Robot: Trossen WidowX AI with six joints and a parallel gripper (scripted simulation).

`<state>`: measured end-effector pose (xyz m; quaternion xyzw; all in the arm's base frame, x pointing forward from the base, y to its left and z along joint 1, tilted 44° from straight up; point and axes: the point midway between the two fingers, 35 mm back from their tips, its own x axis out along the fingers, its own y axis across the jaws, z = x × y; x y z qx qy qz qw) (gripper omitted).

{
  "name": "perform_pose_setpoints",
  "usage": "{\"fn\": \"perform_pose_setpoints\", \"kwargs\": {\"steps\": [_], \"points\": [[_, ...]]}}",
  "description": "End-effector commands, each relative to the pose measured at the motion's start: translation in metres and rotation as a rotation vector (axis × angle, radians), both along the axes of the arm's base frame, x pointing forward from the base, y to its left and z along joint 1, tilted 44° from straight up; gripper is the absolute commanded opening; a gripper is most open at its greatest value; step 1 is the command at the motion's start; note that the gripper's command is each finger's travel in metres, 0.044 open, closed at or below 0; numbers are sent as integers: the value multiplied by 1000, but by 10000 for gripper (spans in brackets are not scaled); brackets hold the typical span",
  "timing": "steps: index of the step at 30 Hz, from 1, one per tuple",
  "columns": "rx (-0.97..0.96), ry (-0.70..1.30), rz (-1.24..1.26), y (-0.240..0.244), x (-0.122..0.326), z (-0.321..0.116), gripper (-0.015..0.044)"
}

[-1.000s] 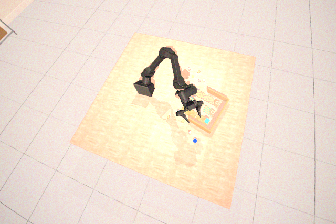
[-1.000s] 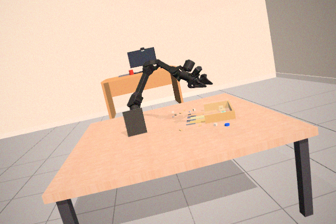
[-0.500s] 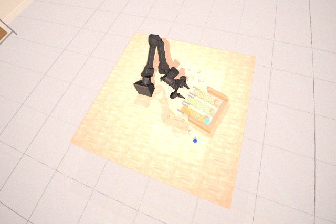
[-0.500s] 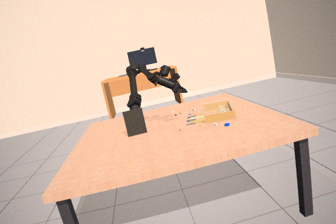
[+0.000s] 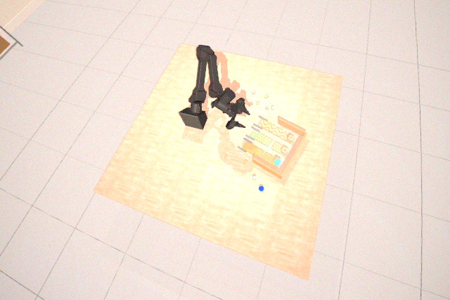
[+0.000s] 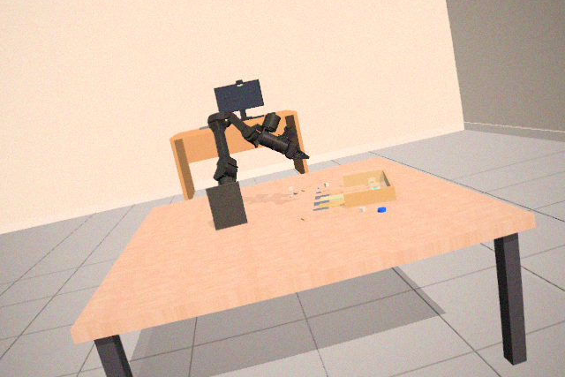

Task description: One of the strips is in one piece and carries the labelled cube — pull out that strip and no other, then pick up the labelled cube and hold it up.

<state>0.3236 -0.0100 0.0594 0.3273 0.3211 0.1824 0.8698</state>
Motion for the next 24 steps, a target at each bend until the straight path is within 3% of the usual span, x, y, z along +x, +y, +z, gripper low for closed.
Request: {"fn": "perform_pose_setpoints", "kwargs": {"steps": [1, 4, 19, 24], "points": [[-1, -8, 6, 1, -1, 1, 400], [-1, -8, 6, 1, -1, 1, 400], [51, 448, 268, 78, 69, -8, 6], [34, 623, 367, 118, 77, -8, 0]]}}
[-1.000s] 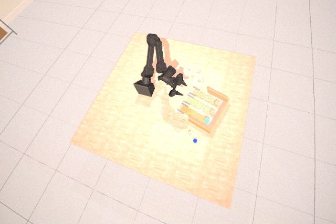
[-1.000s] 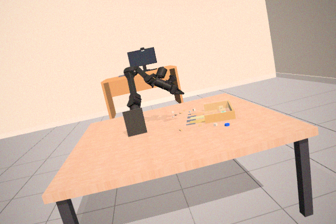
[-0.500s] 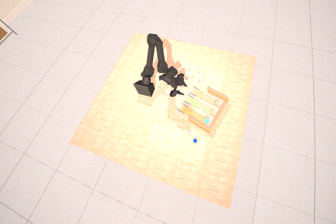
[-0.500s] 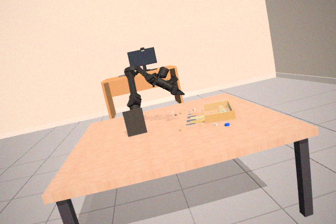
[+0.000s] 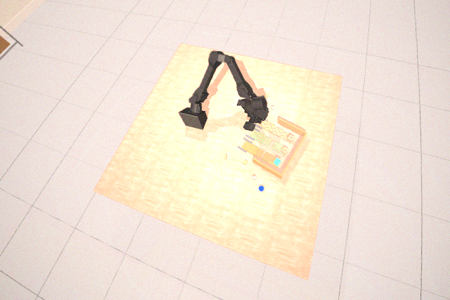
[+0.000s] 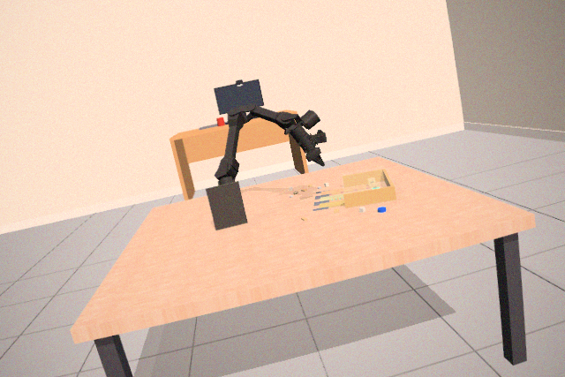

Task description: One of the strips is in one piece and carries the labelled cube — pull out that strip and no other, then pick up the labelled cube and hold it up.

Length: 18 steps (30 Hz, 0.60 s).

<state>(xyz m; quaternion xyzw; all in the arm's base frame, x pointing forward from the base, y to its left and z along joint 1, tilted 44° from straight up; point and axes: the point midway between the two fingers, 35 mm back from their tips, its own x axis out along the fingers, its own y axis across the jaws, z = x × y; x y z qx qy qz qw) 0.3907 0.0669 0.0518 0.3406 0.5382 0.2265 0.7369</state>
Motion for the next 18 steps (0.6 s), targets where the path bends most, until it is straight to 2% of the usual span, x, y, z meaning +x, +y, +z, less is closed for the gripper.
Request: {"fn": "perform_pose_setpoints", "kwargs": {"steps": [1, 7, 18], "points": [[-29, 206, 138, 49, 9, 0, 0], [-70, 385, 257, 91, 1, 4, 0], [-71, 390, 260, 95, 2, 4, 0]]}}
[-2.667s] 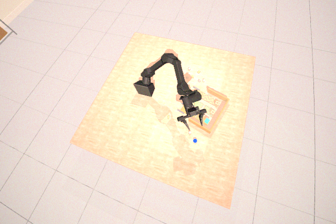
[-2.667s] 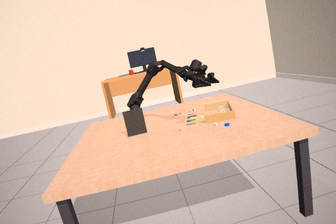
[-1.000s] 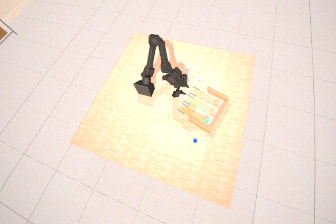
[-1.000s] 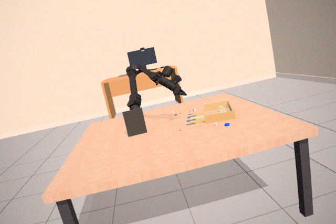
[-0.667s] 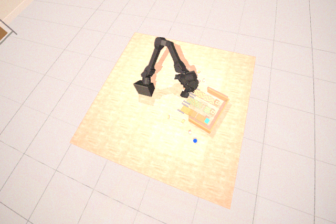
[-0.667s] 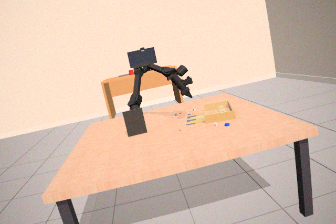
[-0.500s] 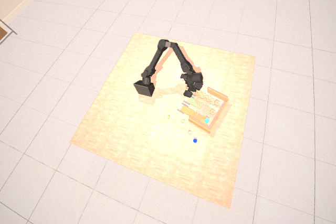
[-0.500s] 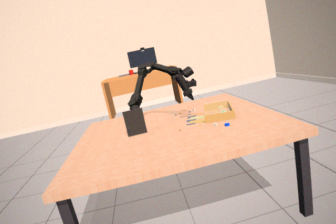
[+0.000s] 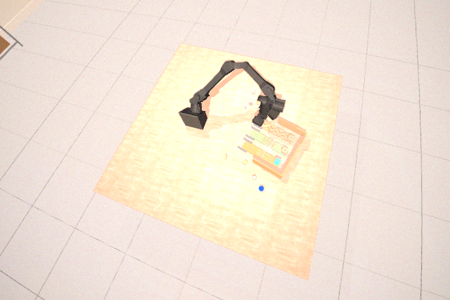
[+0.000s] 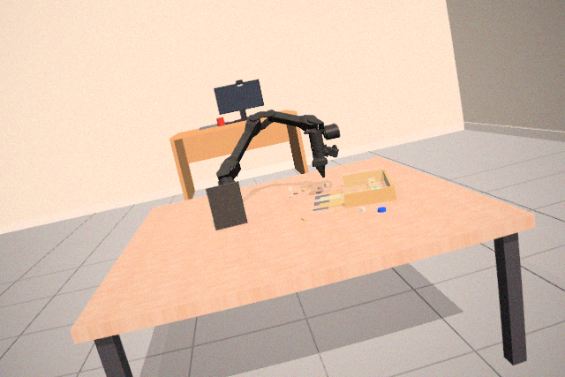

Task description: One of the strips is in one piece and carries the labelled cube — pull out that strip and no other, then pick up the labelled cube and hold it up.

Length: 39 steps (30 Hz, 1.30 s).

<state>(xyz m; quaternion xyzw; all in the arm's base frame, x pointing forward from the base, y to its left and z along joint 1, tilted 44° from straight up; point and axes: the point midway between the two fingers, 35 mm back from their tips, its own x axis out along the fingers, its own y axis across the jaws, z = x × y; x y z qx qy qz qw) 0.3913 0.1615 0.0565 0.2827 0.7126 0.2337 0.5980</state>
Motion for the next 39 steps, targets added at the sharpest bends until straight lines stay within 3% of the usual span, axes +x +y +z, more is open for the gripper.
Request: {"fn": "perform_pose_setpoints", "kwargs": {"steps": [1, 39], "points": [[-9, 10, 5, 1, 1, -1, 0], [-7, 10, 5, 46, -6, -44, 0]]}}
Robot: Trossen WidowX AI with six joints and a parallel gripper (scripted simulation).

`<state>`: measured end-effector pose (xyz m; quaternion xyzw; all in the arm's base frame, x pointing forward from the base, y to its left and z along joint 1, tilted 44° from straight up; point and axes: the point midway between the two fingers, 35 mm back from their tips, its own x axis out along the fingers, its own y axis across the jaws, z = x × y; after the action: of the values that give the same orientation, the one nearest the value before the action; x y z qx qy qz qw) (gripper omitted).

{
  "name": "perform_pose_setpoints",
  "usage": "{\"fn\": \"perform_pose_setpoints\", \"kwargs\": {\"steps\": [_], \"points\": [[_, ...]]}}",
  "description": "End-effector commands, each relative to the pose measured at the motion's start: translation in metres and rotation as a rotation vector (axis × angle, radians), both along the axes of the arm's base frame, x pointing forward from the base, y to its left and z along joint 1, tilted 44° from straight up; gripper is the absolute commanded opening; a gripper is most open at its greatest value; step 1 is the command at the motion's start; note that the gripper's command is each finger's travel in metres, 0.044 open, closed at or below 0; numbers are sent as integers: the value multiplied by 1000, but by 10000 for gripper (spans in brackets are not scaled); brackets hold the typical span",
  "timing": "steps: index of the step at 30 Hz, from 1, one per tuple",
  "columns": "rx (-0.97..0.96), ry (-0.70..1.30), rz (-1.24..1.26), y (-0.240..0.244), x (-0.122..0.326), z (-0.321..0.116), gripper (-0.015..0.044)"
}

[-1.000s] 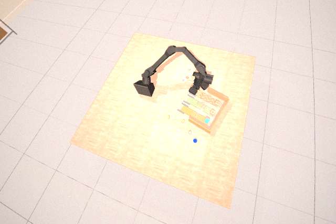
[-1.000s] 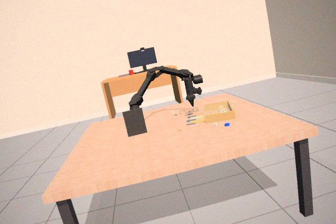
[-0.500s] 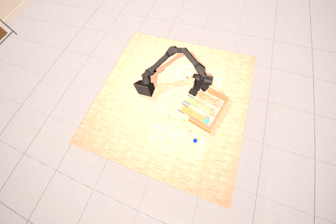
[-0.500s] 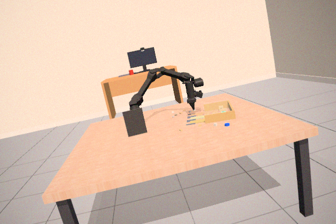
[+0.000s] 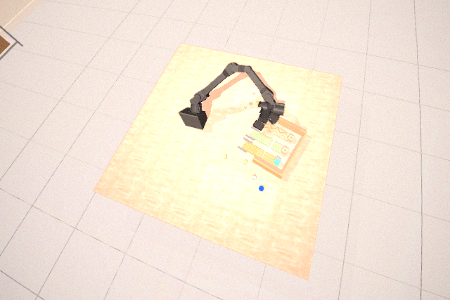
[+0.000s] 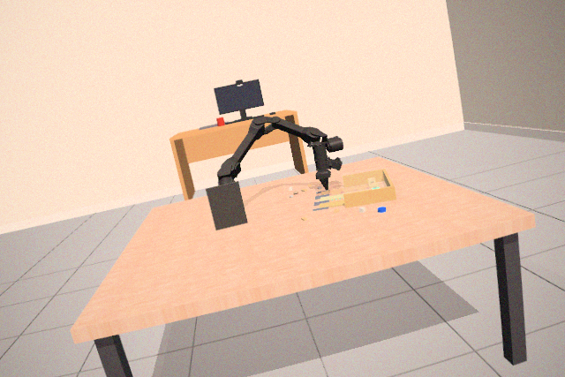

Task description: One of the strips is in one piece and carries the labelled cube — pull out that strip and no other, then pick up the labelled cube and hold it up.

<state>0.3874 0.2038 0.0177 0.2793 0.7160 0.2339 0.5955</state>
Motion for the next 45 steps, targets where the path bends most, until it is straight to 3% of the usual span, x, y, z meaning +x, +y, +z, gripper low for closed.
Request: {"fn": "perform_pose_setpoints", "kwargs": {"steps": [1, 45], "points": [[-3, 4, -4, 5, -2, -6, 0], [-2, 5, -4, 9, -3, -11, 0]]}}
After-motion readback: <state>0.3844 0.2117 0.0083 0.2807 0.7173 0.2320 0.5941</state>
